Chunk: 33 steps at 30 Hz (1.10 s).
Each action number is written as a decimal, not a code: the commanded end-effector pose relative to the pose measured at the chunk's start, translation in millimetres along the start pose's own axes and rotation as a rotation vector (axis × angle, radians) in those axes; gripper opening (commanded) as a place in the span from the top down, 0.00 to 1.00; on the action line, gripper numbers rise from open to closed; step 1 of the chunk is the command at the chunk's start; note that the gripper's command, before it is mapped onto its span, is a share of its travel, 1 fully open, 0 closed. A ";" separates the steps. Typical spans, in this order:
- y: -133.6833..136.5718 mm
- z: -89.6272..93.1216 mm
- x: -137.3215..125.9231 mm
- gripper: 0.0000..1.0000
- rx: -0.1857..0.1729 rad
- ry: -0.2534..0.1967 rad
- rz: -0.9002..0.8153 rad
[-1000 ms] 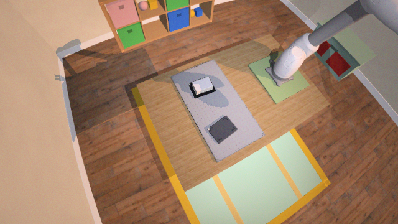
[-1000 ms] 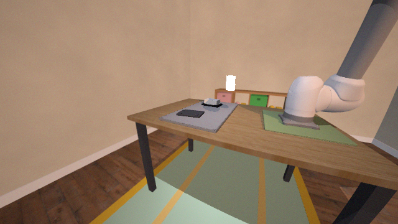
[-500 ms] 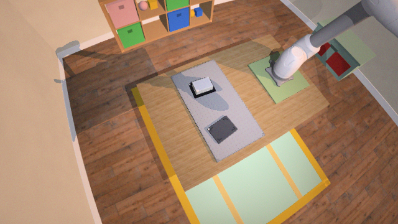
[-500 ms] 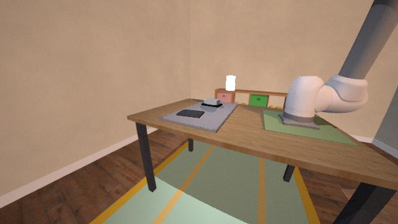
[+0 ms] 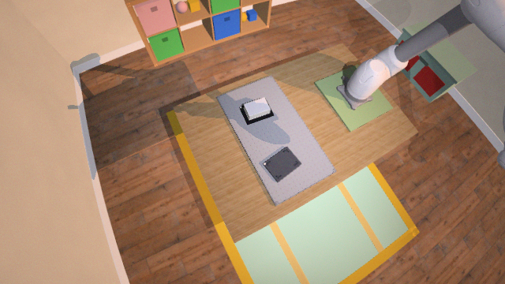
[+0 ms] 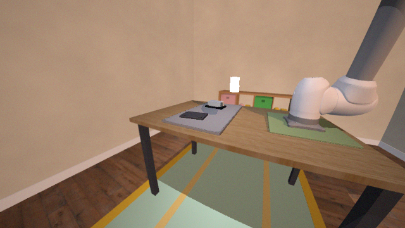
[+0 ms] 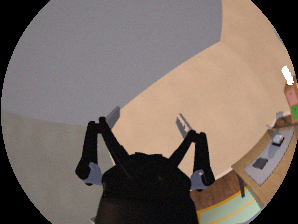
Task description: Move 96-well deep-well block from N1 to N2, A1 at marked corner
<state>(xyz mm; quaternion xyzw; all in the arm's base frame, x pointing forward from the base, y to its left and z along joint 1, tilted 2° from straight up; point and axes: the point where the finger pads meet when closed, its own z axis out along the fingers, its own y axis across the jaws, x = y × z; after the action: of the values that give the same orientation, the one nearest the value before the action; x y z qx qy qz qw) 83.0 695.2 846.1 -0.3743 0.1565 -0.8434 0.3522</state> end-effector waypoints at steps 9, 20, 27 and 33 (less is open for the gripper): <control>31.4 22.3 -31.9 0.00 -0.064 -0.040 -0.156; 61.6 41.5 -59.2 0.00 -0.128 -0.084 -0.303; 86.2 56.0 -79.4 0.00 -0.130 -0.086 -0.307; 101.2 63.8 -90.1 0.00 -0.170 -0.116 -0.394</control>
<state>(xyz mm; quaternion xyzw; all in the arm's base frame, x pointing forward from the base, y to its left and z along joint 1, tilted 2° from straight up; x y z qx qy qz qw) 219.4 688.5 788.9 -0.4714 0.1309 -0.8569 0.1625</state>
